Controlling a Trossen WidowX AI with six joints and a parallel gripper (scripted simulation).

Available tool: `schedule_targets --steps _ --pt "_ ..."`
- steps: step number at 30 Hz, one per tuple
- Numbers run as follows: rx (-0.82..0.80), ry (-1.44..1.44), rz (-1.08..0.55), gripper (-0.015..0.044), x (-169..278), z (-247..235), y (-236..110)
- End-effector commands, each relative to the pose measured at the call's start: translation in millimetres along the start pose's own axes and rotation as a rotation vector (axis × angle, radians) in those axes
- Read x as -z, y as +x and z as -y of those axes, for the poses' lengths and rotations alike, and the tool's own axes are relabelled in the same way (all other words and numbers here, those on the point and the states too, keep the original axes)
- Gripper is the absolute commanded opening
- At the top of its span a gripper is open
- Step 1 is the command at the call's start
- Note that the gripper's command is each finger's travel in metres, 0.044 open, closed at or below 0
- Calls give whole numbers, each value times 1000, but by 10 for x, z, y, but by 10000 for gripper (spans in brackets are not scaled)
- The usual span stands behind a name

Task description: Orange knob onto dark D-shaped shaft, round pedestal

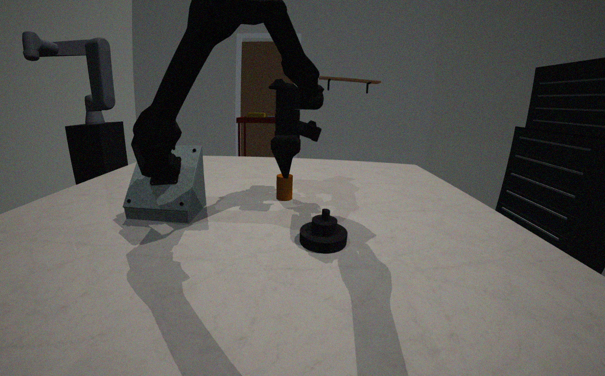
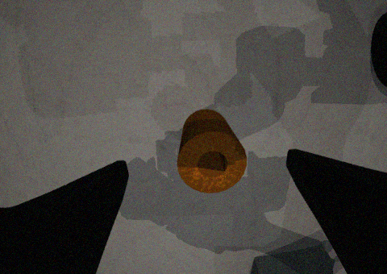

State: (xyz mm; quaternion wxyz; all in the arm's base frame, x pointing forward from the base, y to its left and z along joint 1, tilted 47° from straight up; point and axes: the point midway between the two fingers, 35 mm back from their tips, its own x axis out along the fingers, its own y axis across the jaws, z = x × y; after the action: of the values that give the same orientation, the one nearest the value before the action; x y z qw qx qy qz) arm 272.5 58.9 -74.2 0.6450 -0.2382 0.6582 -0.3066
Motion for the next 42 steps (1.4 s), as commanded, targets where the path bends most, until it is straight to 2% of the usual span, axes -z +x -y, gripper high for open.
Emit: schedule_targets --steps 1,33,42 --pt "11 -13 -9 440 27 8 98" --pt "15 -11 -7 440 45 37 585" --pt "15 -11 -7 204 45 37 585"
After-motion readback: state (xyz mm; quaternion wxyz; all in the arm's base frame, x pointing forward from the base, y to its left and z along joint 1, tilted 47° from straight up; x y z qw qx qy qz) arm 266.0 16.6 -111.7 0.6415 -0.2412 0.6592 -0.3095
